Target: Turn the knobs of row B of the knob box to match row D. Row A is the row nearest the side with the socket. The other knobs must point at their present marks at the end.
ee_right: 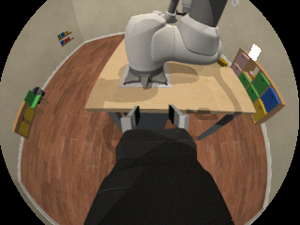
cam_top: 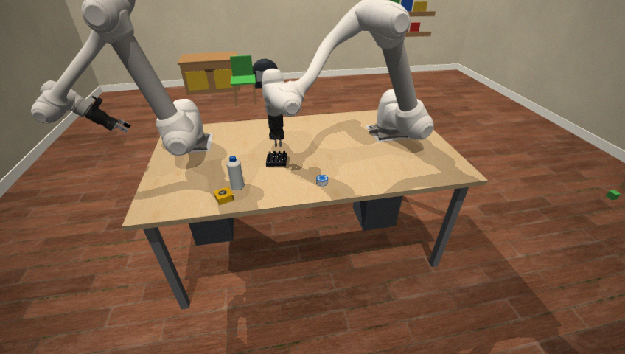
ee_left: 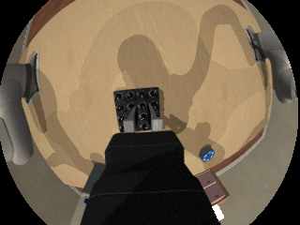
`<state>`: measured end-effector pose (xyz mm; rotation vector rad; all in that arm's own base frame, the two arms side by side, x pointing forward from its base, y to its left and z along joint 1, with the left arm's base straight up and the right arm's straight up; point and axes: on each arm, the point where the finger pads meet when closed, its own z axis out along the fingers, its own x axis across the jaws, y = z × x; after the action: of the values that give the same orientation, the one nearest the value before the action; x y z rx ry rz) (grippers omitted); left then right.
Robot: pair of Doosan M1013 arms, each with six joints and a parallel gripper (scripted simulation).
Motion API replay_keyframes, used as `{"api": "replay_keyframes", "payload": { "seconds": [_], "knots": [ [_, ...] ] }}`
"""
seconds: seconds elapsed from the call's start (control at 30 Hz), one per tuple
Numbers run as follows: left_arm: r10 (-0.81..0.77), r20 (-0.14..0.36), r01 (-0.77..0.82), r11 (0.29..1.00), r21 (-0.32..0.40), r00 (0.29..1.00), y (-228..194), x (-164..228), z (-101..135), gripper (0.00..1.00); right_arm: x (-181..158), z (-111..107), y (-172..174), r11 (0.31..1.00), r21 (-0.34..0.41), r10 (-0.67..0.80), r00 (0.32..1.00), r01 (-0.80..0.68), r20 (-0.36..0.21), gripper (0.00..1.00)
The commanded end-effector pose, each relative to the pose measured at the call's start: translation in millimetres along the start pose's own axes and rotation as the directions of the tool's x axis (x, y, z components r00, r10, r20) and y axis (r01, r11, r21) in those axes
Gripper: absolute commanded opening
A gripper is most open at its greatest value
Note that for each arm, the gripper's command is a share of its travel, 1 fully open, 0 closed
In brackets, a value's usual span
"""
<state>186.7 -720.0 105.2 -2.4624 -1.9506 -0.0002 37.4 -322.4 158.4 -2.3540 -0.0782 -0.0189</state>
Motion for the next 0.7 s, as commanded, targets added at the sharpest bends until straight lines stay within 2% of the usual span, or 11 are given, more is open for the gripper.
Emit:
{"api": "replay_keyframes", "payload": {
  "seconds": [0.0, 0.67],
  "knots": [
    [0.0, 0.002, 0.0, 1.0, -0.001, 1.0, 0.3, -0.4, -0.6, 0.46, 0.1, -0.5, -0.1, 1.0, -0.001, 0.0, 1.0, 0.0, 0.0, 1.0],
    [0.0, 0.002, 0.0, 1.0, -0.001, 1.0, 0.4, -0.4, 13.7, 0.46, 0.1, -0.5, -0.1, 1.0, -0.001, 0.0, 1.0, 0.0, 0.0, 1.0]
  ]
}}
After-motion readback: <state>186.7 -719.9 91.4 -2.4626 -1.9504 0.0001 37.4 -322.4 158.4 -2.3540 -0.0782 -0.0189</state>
